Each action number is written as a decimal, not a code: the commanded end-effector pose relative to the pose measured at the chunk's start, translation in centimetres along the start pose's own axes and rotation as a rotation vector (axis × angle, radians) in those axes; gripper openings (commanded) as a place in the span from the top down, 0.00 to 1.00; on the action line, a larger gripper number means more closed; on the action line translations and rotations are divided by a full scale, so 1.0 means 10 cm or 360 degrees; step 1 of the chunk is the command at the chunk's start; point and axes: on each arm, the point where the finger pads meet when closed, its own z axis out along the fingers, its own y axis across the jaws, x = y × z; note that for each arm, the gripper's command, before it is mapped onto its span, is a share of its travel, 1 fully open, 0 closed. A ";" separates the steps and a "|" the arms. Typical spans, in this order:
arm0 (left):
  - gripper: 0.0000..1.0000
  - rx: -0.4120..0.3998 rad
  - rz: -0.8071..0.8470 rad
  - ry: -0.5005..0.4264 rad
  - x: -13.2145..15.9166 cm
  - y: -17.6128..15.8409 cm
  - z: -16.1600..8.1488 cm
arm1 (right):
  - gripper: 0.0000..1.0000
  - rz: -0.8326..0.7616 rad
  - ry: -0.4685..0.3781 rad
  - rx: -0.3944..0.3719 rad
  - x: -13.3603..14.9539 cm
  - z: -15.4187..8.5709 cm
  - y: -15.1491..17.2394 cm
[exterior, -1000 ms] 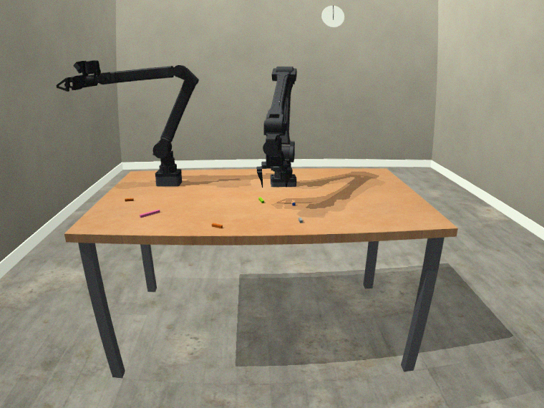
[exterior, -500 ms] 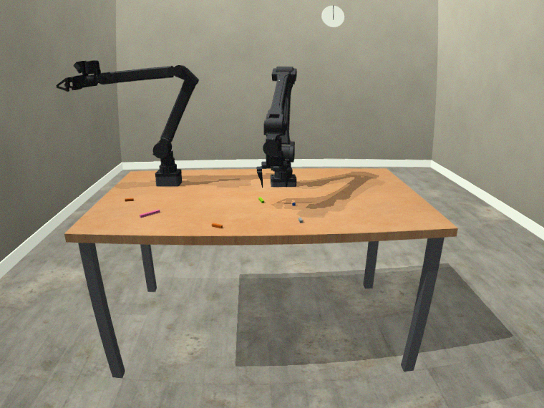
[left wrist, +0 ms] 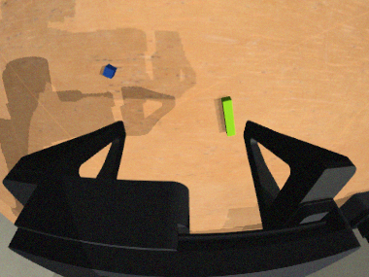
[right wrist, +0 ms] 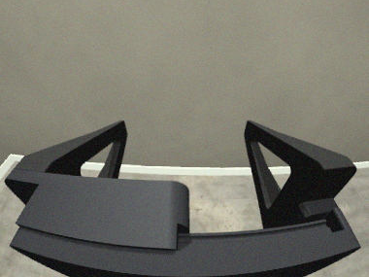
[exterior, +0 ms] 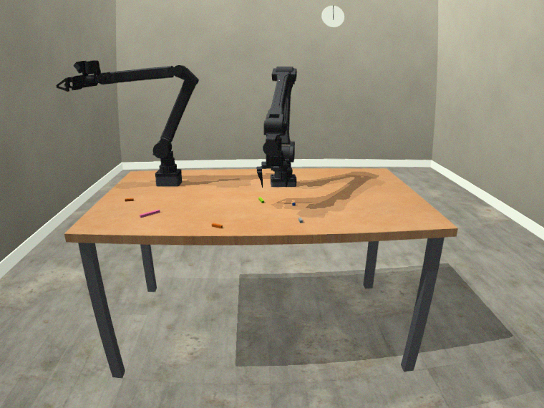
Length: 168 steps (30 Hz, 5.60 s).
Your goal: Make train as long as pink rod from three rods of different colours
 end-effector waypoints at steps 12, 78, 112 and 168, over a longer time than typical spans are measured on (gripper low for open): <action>0.00 0.0017 0.0036 -0.0062 -0.14 -0.05 -0.13 | 0.00 0.0020 -0.0086 0.0026 -0.20 -0.07 -0.08; 0.00 0.0014 0.0033 -0.0083 -1.81 -0.04 -0.16 | 0.00 0.0020 -0.0086 0.0026 -0.20 -0.07 -0.08; 0.00 0.0014 0.0033 -0.0083 -1.81 -0.04 -0.16 | 0.00 0.0020 -0.0086 0.0026 -0.20 -0.07 -0.08; 0.77 -0.0003 0.0894 -0.0019 -0.33 0.75 -0.03 | 0.00 0.0020 -0.0086 0.0026 -0.20 -0.07 -0.08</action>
